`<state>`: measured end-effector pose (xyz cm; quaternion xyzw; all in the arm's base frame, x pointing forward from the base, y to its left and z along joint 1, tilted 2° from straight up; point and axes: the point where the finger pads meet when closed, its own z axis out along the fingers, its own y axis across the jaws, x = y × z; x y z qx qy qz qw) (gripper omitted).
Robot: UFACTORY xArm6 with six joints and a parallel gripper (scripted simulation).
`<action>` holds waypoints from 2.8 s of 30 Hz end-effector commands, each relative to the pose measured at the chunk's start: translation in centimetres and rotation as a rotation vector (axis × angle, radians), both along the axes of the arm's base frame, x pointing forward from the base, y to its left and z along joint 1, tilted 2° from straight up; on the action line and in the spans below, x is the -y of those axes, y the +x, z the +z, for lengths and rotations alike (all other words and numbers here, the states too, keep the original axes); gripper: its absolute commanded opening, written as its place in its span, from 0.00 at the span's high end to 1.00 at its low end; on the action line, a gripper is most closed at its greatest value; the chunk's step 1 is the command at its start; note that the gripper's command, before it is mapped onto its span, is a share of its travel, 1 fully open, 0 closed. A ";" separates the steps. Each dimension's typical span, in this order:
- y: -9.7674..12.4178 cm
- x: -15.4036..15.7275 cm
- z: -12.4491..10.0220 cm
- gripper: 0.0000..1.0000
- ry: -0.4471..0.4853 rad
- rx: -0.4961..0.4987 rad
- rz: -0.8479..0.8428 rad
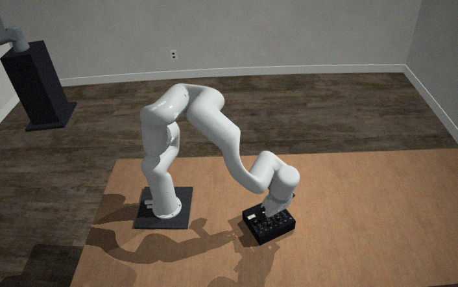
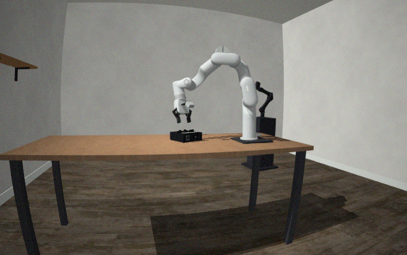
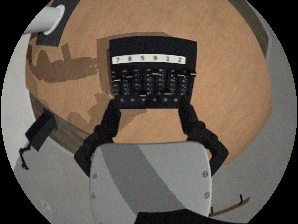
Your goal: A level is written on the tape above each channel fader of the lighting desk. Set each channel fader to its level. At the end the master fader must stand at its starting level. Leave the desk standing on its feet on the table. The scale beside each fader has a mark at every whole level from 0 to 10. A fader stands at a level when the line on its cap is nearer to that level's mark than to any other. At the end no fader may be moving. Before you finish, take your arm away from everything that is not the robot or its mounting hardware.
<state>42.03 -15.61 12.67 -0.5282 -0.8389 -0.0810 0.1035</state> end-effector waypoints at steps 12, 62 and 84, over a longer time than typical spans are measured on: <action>0.1 0.1 0.2 0.00 -0.002 0.004 0.000; 2.1 1.8 2.3 0.00 -0.088 -0.006 -0.138; 2.9 3.7 0.3 0.00 -0.002 0.004 0.000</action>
